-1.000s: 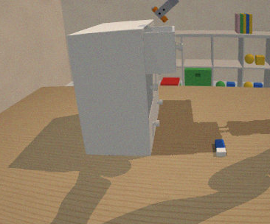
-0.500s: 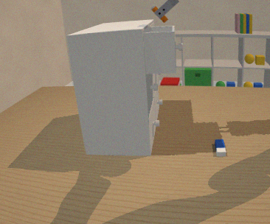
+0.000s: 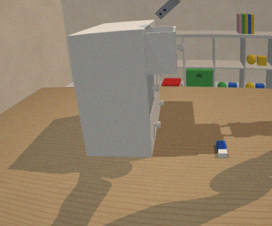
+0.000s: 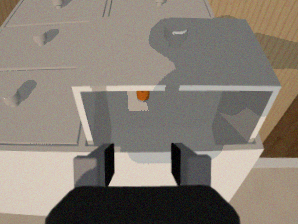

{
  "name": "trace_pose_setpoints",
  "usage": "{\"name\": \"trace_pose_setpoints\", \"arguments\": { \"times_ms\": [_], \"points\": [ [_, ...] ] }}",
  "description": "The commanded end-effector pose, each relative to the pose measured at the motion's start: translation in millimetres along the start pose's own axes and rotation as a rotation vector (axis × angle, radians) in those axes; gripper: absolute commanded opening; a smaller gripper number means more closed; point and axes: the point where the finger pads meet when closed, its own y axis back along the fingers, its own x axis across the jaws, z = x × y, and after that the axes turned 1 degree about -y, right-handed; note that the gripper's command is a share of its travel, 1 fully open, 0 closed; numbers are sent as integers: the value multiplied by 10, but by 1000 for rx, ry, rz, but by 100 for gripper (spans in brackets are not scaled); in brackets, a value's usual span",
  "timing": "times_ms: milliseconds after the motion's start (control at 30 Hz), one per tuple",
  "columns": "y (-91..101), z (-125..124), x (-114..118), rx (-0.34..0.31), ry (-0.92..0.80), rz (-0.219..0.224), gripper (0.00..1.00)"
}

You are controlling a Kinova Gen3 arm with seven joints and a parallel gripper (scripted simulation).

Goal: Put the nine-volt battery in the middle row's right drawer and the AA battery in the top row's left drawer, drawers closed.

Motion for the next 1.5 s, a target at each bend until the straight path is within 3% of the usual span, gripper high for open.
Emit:
{"name": "trace_pose_setpoints", "arguments": {
  "times_ms": [0,767,1167,1467],
  "points": [
    [1,5,-3,-1,0,0,100],
    [90,-59,-4,-1,0,0,100],
    [411,-293,-8,-1,0,0,100],
    [813,-585,-13,-1,0,0,100]
  ]
}}
